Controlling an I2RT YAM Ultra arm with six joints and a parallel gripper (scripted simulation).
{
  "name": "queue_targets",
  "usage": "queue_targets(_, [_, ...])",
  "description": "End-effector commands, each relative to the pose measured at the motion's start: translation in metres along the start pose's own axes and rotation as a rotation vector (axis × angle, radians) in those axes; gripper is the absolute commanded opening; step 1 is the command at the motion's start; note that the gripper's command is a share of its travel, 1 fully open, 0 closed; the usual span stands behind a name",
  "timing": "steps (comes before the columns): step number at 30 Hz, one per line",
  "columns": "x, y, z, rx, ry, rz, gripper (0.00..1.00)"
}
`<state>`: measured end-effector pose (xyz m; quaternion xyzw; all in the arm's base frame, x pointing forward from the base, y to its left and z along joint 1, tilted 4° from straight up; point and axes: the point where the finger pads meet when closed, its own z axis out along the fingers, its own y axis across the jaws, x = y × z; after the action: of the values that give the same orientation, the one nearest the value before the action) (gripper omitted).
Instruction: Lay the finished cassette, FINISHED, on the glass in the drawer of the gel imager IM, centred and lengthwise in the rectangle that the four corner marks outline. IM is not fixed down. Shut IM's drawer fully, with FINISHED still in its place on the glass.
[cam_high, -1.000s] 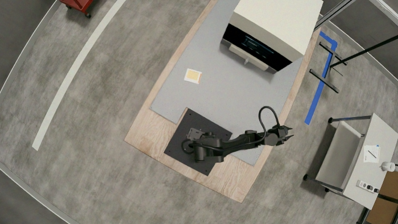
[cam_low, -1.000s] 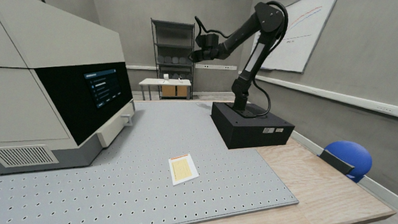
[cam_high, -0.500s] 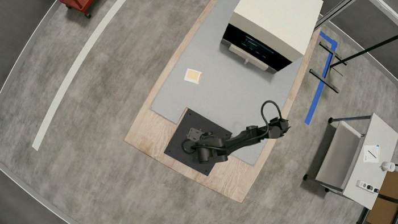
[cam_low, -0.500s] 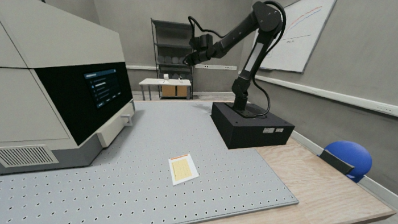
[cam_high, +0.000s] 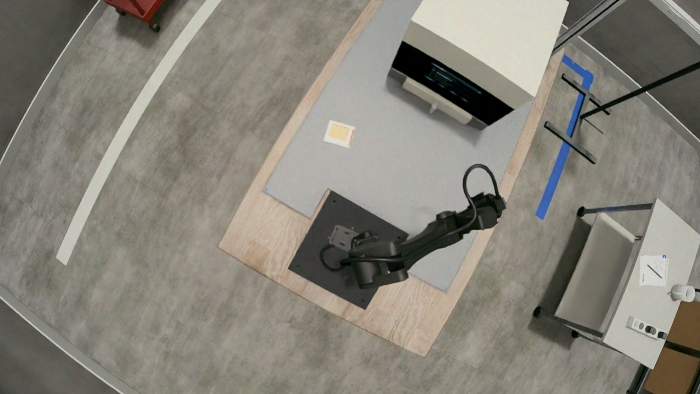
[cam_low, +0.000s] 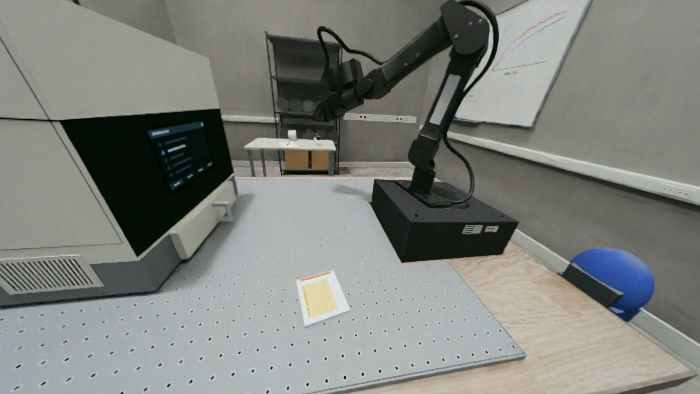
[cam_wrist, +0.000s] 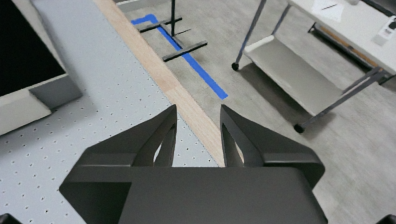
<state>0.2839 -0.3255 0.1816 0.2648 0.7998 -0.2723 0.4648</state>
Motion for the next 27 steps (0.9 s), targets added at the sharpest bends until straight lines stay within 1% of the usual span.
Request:
queue_targets(1, [0.02, 0.022, 0.004, -0.036, 0.078, 0.006, 0.35])
queue_targets(2, [0.022, 0.023, 0.004, -0.036, 0.082, 0.006, 0.35])
queue_targets(3, [0.006, 0.024, 0.004, -0.051, 0.071, 0.003, 0.35])
queue_targets(4, [0.007, 0.032, 0.004, -0.088, 0.094, -0.001, 0.35])
queue_targets(5, [0.009, 0.036, 0.004, -0.103, 0.114, -0.004, 0.35])
queue_targets(6, [0.012, 0.038, 0.005, -0.09, 0.116, -0.005, 0.35])
queue_targets(8, [0.02, 0.045, 0.005, -0.088, 0.127, -0.005, 0.35])
queue_targets(9, [0.017, 0.049, 0.005, -0.11, 0.143, -0.01, 0.35])
queue_targets(11, [0.017, 0.049, 0.005, -0.11, 0.143, -0.01, 0.35])
queue_targets(12, [0.019, 0.056, 0.005, -0.143, 0.167, -0.015, 0.35])
queue_targets(13, [0.021, 0.061, 0.005, -0.157, 0.186, -0.019, 0.35])
queue_targets(15, [0.026, 0.067, 0.005, -0.14, 0.189, -0.021, 0.35])
queue_targets(16, [0.037, 0.069, 0.003, -0.143, 0.209, -0.022, 0.35])
queue_targets(17, [0.028, 0.074, 0.004, -0.167, 0.215, -0.027, 0.35])
queue_targets(18, [0.03, 0.08, 0.003, -0.194, 0.24, -0.033, 0.35])
queue_targets(19, [0.033, 0.084, 0.002, -0.208, 0.26, -0.038, 0.35])
queue_targets(21, [0.038, 0.09, 0.001, -0.191, 0.262, -0.04, 0.35])
queue_targets(22, [0.051, 0.092, 0.0, -0.194, 0.288, -0.043, 0.35])
queue_targets(23, [0.048, 0.092, -0.002, -0.193, 0.28, -0.042, 0.35])
queue_targets(24, [0.04, 0.097, 0.0, -0.218, 0.288, -0.048, 0.35])
queue_targets(25, [0.043, 0.103, -0.002, -0.243, 0.314, -0.055, 0.35])
queue_targets(26, [0.045, 0.107, -0.003, -0.255, 0.334, -0.061, 0.35])
queue_targets(27, [0.045, 0.107, -0.003, -0.255, 0.334, -0.061, 0.35])
